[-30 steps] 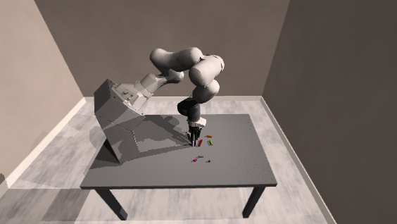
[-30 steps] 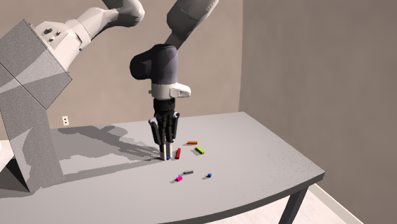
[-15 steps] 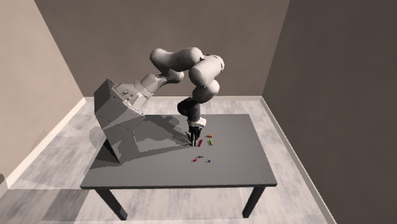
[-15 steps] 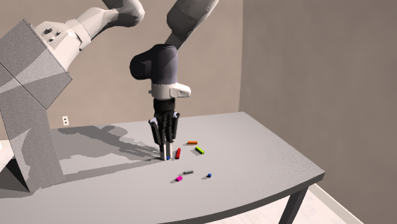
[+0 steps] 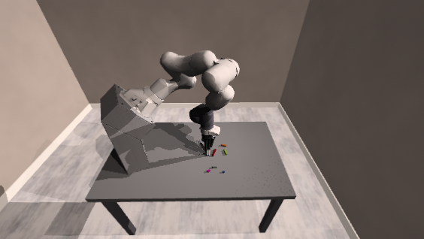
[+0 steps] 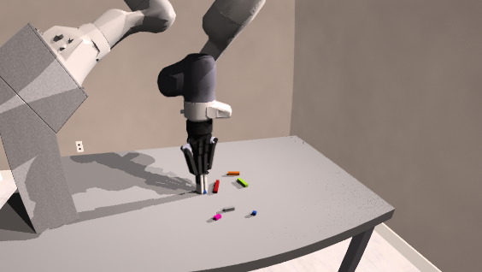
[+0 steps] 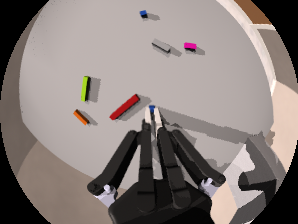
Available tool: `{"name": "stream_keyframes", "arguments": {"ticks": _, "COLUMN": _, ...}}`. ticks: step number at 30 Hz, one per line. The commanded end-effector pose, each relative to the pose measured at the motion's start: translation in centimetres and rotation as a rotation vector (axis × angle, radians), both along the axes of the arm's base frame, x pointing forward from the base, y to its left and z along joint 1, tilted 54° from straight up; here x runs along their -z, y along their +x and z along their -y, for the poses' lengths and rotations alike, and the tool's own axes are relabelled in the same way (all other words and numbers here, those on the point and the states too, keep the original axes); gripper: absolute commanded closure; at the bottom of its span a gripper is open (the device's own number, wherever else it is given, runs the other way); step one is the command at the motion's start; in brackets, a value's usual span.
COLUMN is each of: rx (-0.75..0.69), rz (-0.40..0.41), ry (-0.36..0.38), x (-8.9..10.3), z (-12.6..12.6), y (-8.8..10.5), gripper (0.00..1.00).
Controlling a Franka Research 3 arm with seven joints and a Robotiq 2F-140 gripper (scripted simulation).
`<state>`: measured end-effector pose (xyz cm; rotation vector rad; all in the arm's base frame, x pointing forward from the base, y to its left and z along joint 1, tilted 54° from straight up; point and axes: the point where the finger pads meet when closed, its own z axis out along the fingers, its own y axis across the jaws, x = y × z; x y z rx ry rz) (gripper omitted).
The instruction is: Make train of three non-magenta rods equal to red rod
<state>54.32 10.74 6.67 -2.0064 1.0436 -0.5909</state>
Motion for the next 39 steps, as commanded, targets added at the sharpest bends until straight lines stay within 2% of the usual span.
{"name": "stream_keyframes", "arguments": {"ticks": 1, "rx": 0.000, "rz": 0.003, "ry": -0.001, "x": -0.02, "z": 0.00, "y": 0.12, "gripper": 0.97}}
{"name": "stream_keyframes", "arguments": {"ticks": 32, "rx": 0.000, "rz": 0.003, "ry": -0.001, "x": -0.02, "z": 0.00, "y": 0.11, "gripper": 0.97}}
{"name": "stream_keyframes", "arguments": {"ticks": 39, "rx": 0.000, "rz": 0.003, "ry": -0.001, "x": -0.70, "z": 0.49, "y": -0.68, "gripper": 0.97}}
